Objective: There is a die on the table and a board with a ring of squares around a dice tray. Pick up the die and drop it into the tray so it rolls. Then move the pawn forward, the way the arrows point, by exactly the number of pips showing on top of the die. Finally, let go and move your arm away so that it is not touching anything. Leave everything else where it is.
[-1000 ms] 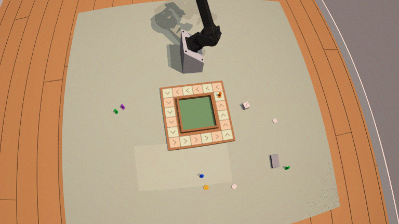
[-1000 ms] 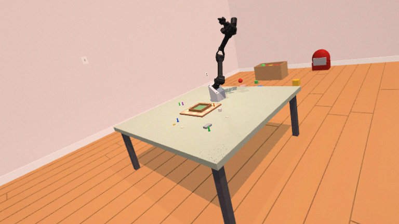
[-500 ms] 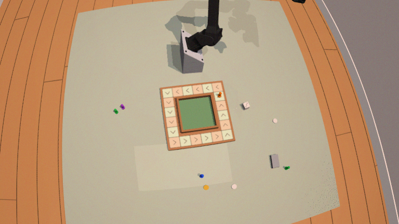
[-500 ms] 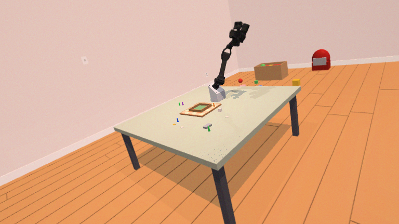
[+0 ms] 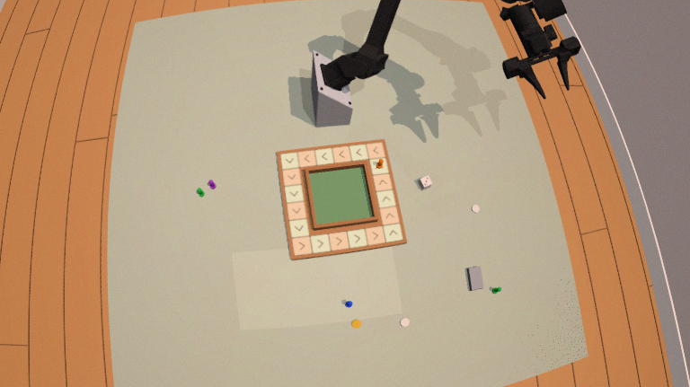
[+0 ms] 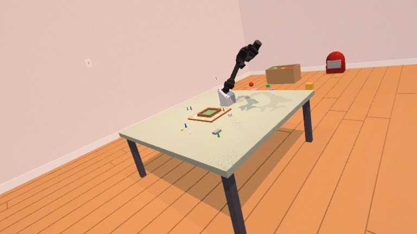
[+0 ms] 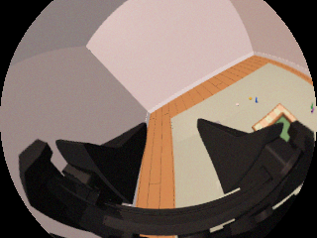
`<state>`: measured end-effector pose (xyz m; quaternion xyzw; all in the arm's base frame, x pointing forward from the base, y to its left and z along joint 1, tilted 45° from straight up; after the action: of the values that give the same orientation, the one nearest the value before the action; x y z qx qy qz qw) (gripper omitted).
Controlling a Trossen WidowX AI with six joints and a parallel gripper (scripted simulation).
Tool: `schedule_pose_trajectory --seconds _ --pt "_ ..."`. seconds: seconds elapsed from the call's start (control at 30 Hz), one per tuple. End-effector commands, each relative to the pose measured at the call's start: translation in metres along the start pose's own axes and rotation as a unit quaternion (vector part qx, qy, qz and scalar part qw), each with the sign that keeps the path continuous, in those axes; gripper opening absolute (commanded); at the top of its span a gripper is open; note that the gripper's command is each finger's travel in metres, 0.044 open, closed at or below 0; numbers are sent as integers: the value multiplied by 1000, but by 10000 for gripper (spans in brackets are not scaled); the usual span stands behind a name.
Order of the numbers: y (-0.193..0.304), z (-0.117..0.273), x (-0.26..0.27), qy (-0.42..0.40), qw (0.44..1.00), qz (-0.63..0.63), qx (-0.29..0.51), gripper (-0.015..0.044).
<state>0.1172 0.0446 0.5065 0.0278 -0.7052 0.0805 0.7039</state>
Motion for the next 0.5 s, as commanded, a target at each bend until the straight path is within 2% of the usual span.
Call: schedule_pose_trajectory --seconds 0.0,0.2,0.47 --pt "19 -47 -35 79 989 105 65 275" --pt "37 -98 -92 166 945 216 181 275" --pt "48 -145 -190 243 844 297 375 275"
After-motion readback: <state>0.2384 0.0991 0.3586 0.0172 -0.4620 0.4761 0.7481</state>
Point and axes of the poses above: the point midway between the two fingers, 35 mm back from their tips, its own z axis back along the fingers, its own x axis across the jaws, y = z × x, the point moved 10 cm from there along z, back along the fingers, and after that the axes turned 8 degrees about -z, right-handed, at the moved point
